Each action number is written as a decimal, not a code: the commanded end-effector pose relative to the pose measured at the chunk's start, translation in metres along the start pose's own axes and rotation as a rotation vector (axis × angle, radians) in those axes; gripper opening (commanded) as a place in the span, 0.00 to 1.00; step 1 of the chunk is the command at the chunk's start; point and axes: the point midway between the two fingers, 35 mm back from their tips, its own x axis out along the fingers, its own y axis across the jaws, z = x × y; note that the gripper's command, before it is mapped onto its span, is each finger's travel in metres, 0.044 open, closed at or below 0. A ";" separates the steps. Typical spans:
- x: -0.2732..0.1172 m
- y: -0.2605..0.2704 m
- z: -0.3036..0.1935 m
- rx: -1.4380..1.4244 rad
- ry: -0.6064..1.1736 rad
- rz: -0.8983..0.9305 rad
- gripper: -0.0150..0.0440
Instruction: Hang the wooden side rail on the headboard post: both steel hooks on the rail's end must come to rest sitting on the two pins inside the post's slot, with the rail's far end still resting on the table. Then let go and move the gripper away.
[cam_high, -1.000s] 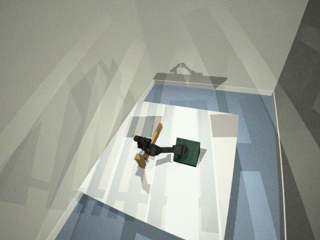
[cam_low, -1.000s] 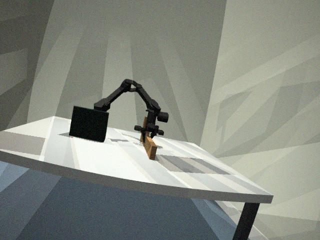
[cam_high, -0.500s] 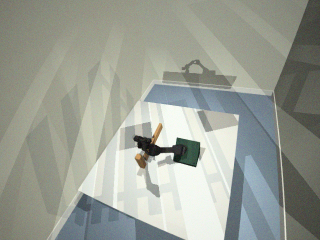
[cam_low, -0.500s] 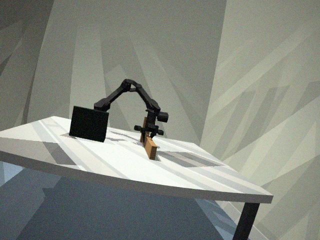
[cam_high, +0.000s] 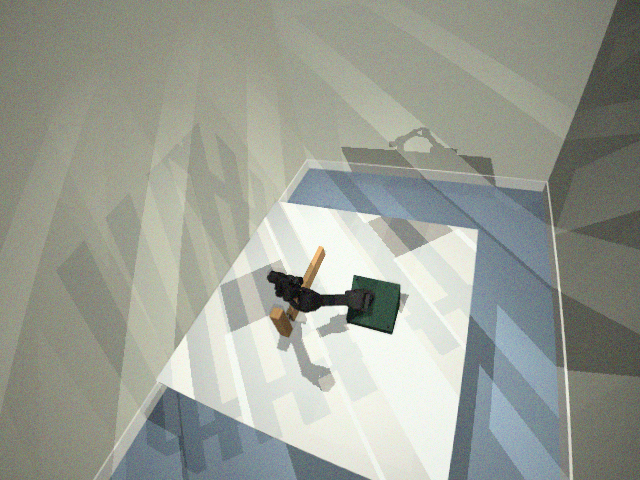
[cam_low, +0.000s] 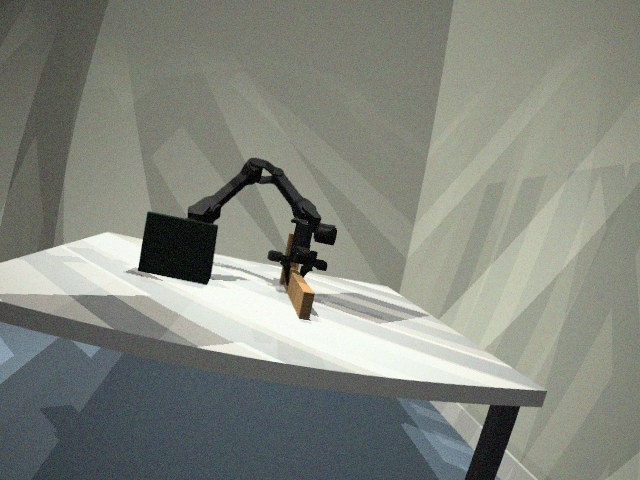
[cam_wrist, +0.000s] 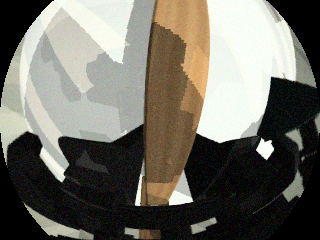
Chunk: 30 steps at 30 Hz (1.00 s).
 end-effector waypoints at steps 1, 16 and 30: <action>-0.003 0.001 0.000 -0.012 -0.003 0.005 0.25; -0.005 0.001 0.000 -0.012 -0.003 0.005 0.25; -0.007 0.001 0.000 -0.012 -0.003 0.005 0.25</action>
